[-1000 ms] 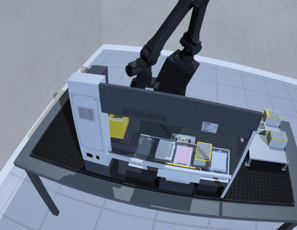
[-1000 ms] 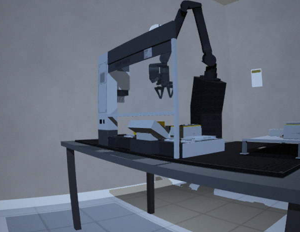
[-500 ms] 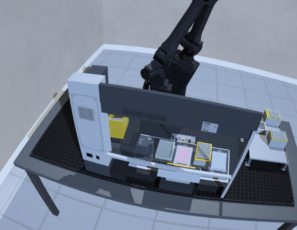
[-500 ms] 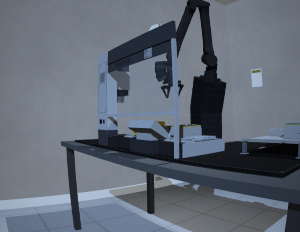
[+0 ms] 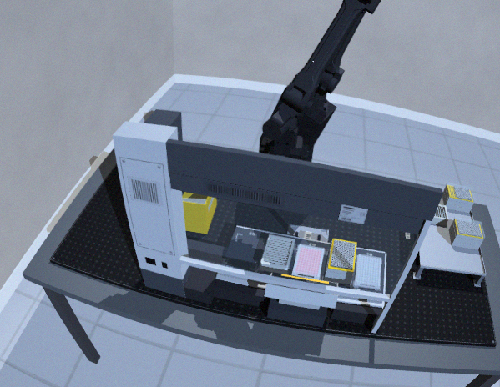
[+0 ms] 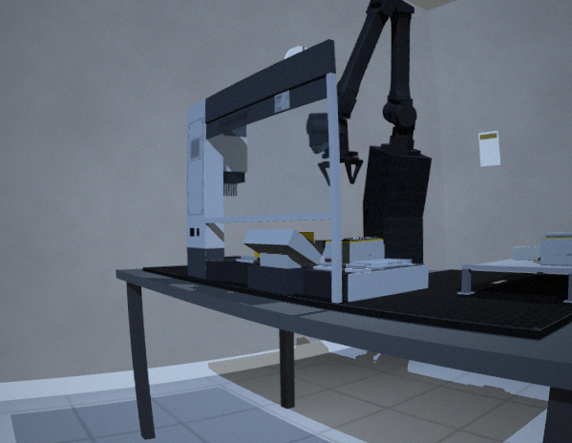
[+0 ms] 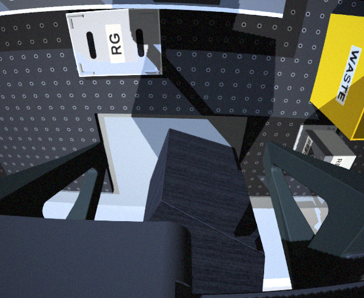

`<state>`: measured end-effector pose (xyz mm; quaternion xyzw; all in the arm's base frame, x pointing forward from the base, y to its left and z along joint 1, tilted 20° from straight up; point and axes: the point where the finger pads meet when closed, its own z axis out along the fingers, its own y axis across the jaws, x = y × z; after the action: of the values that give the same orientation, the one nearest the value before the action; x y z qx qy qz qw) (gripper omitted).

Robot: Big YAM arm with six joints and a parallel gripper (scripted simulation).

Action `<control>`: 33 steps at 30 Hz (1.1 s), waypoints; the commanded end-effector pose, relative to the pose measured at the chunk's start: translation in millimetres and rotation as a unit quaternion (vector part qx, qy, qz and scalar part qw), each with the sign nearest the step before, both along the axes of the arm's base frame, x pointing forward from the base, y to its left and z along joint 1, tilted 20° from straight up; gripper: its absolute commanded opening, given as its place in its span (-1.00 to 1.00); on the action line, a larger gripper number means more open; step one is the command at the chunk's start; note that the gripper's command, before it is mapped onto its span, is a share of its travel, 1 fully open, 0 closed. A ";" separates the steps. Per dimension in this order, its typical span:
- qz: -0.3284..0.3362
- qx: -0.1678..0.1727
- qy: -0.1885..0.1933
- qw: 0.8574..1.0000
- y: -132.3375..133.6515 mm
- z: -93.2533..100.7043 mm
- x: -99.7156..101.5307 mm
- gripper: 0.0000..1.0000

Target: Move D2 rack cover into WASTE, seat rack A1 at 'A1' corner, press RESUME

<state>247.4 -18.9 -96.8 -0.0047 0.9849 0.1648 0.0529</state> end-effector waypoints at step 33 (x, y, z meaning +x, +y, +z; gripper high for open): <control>-0.023 0.002 -0.010 1.000 125.3 50.5 16.9 1.00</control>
<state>251.8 102.1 -54.1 -0.0139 0.9840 0.1669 0.0600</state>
